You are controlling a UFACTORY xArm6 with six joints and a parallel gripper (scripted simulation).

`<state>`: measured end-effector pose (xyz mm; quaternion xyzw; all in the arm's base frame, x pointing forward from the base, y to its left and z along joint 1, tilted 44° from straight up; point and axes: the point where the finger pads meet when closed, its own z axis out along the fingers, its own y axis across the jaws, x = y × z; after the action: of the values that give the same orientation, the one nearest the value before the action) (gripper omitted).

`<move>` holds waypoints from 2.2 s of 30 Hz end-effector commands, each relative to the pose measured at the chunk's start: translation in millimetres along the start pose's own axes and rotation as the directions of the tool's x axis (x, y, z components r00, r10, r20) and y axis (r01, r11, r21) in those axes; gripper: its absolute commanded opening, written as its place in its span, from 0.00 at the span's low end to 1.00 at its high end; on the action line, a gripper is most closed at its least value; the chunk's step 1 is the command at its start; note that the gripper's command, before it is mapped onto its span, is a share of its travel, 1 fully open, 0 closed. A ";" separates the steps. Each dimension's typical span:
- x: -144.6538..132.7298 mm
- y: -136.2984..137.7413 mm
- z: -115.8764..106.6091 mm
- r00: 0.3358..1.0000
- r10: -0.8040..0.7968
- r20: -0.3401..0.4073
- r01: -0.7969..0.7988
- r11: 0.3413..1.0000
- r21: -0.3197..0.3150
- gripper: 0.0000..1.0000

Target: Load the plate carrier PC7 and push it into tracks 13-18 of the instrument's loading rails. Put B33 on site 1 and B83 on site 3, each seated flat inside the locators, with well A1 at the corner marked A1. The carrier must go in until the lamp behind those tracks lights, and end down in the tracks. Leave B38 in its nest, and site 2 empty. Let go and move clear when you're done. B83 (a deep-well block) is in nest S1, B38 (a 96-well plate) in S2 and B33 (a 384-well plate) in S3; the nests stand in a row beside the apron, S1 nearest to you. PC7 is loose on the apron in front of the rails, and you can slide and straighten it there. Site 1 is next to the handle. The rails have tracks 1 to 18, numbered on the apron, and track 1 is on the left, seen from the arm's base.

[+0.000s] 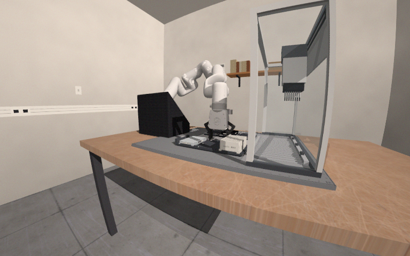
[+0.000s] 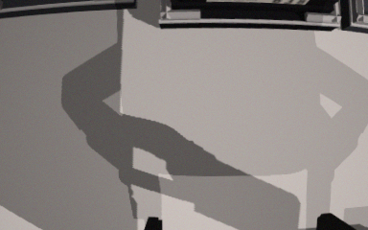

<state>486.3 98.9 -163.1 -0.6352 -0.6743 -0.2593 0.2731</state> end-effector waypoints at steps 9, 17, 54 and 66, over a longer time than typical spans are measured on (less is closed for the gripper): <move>-0.1 1.6 -18.9 1.000 -0.001 0.001 0.001 1.000 -0.004 1.00; -0.1 1.6 -30.6 1.000 -0.001 0.001 0.001 1.000 -0.004 1.00; -0.1 1.5 -84.0 1.000 -0.001 0.001 0.001 1.000 -0.004 1.00; -0.1 1.5 -104.0 1.000 -0.001 0.002 0.001 1.000 -0.004 1.00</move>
<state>490.2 31.9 -94.2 -0.6352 -0.6744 -0.2594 0.2729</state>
